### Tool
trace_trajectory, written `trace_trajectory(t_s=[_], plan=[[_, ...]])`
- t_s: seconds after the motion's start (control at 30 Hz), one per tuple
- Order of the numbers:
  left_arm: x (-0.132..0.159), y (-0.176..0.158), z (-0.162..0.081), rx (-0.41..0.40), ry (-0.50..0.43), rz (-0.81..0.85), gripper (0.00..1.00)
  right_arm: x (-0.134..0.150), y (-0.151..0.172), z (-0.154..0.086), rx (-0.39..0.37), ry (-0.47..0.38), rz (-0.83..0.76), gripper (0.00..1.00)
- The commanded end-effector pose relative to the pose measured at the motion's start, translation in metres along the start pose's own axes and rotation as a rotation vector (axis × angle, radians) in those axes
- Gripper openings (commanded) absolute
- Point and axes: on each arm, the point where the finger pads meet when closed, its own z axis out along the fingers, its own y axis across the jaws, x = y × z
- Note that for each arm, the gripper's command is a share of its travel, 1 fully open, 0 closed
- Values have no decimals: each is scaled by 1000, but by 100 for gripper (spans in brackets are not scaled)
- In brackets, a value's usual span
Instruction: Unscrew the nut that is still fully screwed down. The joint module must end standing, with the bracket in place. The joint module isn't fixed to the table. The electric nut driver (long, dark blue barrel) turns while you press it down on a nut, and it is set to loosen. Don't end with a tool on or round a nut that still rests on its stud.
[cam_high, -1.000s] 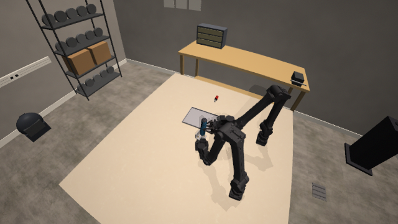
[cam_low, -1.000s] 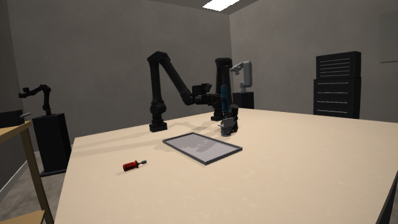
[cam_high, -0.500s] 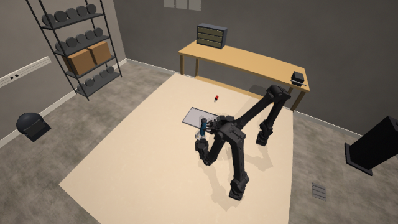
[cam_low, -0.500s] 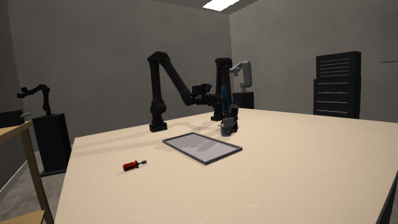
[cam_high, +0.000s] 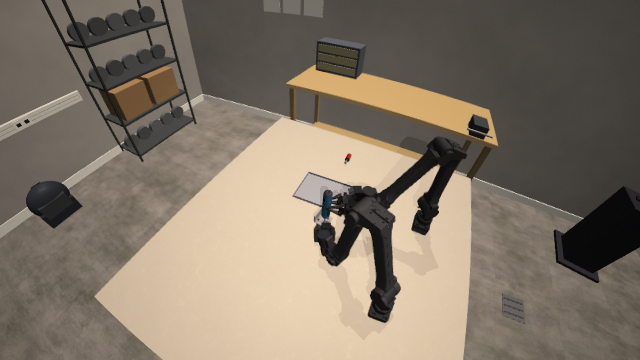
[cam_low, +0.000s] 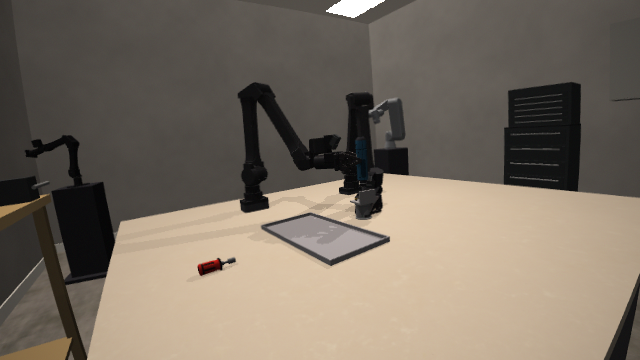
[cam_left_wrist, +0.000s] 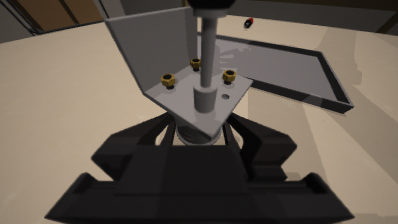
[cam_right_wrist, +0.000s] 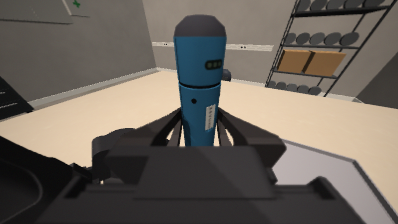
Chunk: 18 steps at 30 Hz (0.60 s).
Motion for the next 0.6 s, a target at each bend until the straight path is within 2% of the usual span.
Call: trace_trajectory(t_s=[0.0, 0.1, 0.23, 0.57], plan=[[-15, -4, 2, 6, -37, 26, 59, -15, 7, 4, -10, -49, -4, 42], [-15, -4, 2, 6, -37, 26, 59, -9, 7, 4, -10, -41, -5, 42], [-15, -4, 2, 6, -37, 26, 59, -16, 6, 4, -10, -58, -3, 42], [-15, -4, 2, 6, -37, 26, 59, -14, 7, 4, -10, -59, -4, 42]])
